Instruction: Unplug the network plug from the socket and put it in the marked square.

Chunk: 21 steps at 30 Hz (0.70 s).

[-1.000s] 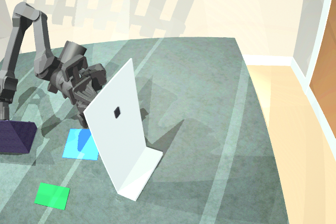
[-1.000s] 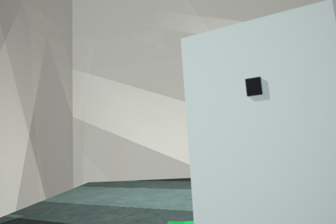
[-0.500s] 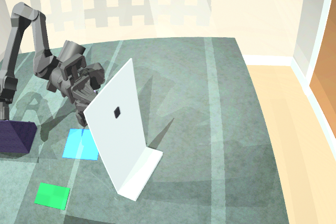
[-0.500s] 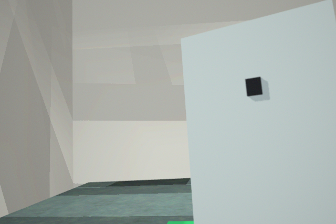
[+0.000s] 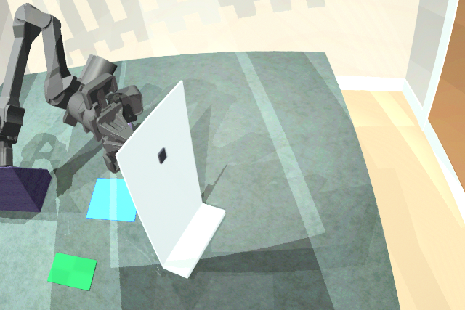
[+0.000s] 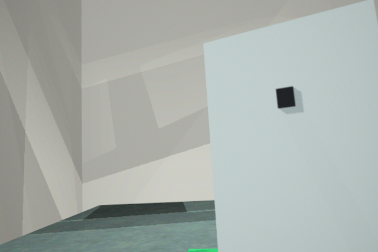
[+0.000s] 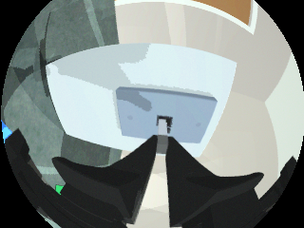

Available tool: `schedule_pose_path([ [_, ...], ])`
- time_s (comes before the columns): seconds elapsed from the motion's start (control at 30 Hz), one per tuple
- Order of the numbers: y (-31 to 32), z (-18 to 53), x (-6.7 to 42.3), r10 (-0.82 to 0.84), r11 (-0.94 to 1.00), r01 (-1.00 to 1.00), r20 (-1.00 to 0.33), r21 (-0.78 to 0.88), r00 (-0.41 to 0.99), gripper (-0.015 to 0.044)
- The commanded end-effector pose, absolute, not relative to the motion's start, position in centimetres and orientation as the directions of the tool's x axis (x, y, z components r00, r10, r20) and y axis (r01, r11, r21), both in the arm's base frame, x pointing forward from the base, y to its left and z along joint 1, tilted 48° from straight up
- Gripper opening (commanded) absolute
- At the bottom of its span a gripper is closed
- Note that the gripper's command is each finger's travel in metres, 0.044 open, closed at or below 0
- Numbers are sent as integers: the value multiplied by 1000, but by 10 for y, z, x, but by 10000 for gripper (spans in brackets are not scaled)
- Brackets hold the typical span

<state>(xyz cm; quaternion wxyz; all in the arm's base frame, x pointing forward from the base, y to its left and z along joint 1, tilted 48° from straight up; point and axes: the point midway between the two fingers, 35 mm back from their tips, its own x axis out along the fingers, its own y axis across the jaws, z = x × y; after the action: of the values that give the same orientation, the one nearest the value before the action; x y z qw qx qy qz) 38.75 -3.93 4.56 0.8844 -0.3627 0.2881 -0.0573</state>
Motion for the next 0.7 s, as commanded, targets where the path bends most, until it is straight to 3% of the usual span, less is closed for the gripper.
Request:
schedule_pose_path([
  [0.0,-39,45,384,-314,731,-108,-473,-673,823,0],
  [0.67,-35,50,376,-314,732,-109,-474,-673,823,0],
])
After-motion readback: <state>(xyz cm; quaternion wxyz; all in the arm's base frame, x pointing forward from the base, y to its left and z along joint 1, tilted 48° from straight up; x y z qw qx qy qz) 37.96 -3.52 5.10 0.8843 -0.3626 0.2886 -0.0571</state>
